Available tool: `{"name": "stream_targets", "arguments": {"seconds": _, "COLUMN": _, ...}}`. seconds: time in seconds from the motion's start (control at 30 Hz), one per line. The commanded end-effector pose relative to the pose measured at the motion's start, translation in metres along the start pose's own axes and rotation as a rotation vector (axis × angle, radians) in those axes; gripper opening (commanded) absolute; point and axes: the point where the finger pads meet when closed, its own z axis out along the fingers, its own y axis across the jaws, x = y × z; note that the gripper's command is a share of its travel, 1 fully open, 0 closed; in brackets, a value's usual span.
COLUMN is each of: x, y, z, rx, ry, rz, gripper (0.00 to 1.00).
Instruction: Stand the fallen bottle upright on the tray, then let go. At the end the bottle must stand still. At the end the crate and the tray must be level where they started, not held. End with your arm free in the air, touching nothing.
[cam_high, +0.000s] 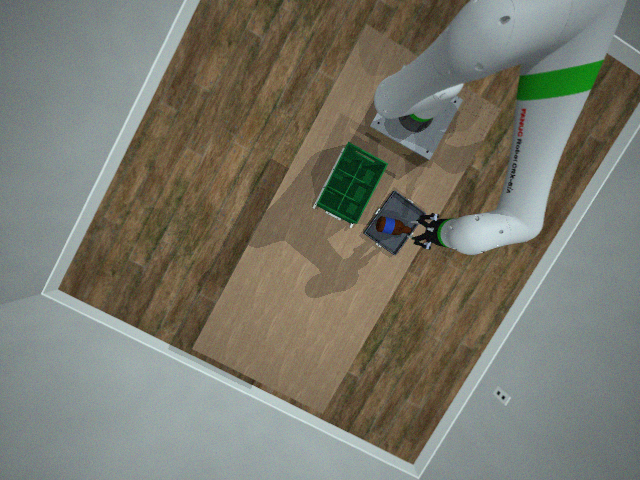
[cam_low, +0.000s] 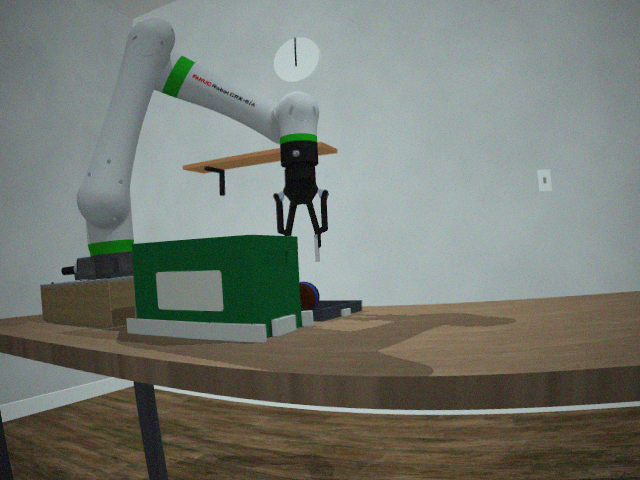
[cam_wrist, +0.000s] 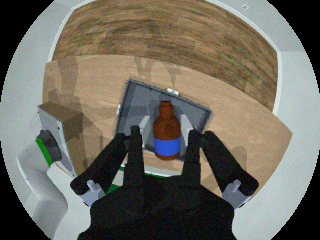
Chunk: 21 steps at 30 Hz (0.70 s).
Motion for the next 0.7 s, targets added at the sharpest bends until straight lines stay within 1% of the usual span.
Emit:
{"name": "stream_targets", "arguments": {"seconds": 0.0, "x": 0.000, "y": 0.001, "z": 0.011, "rx": -0.001, "ry": 0.000, "rz": 0.000, "gripper": 0.38}}
{"name": "stream_targets", "arguments": {"seconds": 0.2, "x": 0.000, "y": 0.001, "z": 0.029, "rx": -0.001, "ry": 0.000, "rz": 0.000, "gripper": 0.38}}
{"name": "stream_targets", "arguments": {"seconds": 0.27, "x": 0.000, "y": 0.001, "z": 0.029, "rx": -0.001, "ry": 0.000, "rz": 0.000, "gripper": 0.38}}
{"name": "stream_targets", "arguments": {"seconds": 0.47, "x": 0.000, "y": 0.001, "z": 0.043, "rx": -0.001, "ry": 0.000, "rz": 0.000, "gripper": 0.38}}
{"name": "stream_targets", "arguments": {"seconds": 0.67, "x": 0.000, "y": 0.001, "z": 0.049, "rx": -0.001, "ry": 0.000, "rz": 0.000, "gripper": 0.38}}
